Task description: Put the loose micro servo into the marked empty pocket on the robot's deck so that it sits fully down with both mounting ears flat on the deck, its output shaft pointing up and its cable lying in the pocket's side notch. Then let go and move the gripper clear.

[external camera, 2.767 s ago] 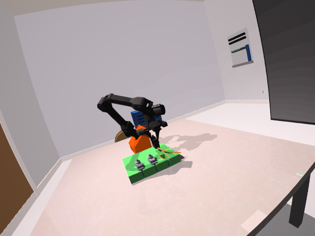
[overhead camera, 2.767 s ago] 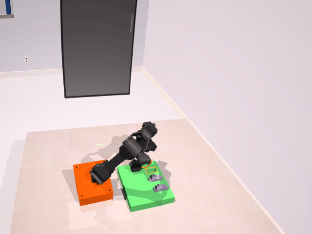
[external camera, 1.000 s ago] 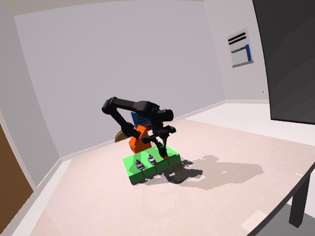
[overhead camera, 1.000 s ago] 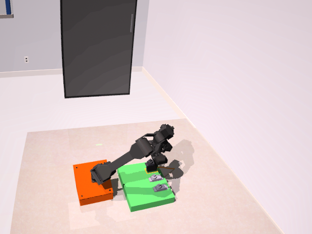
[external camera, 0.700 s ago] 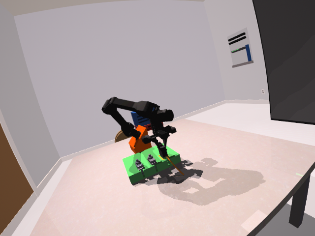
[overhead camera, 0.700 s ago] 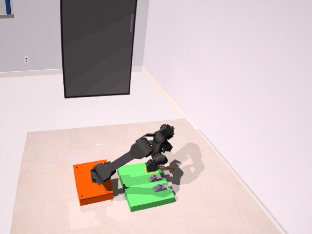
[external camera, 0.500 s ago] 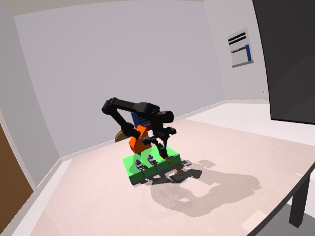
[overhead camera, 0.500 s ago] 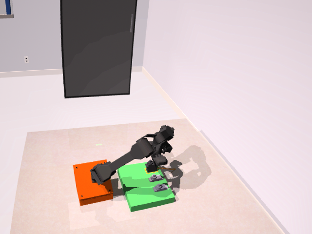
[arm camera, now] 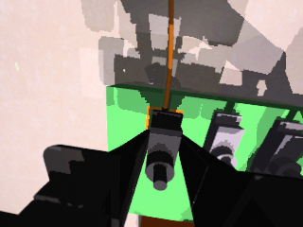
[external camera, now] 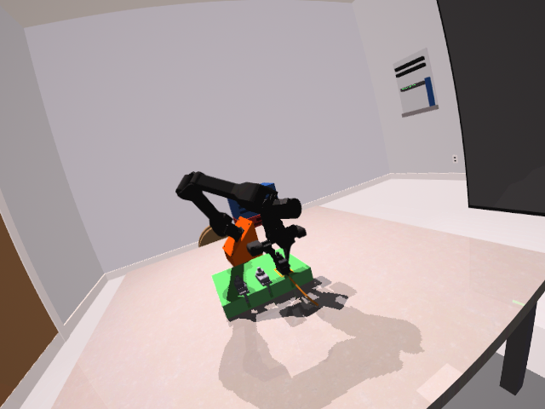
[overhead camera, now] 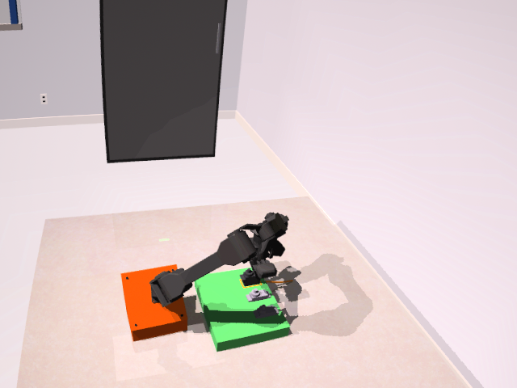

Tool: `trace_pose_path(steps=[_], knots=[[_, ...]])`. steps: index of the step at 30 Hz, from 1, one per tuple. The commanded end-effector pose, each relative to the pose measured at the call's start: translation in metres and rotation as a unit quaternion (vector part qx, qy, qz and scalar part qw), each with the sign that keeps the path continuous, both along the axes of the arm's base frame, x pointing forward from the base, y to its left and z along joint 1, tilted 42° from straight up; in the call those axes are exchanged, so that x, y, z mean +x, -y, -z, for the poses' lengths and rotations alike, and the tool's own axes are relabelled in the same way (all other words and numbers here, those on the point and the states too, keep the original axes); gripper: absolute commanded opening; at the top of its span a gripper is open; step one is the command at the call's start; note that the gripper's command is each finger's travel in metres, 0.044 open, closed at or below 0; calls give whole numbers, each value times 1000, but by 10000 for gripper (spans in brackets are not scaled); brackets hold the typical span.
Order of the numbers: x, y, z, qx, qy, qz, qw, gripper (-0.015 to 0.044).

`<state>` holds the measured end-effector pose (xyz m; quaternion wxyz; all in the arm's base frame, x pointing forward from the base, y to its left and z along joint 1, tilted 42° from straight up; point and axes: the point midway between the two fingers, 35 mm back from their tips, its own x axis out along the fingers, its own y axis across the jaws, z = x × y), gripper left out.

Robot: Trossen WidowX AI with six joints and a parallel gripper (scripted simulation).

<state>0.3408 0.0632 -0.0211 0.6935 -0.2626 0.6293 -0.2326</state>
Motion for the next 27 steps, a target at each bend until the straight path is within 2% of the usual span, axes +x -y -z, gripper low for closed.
trace_pose_path(steps=[1, 25, 27], knots=[[0, 1, 3, -1, -1, -5, 1000, 0], [3, 17, 21, -2, -1, -5, 1000, 0], [2, 17, 19, -2, -1, -5, 1000, 53]])
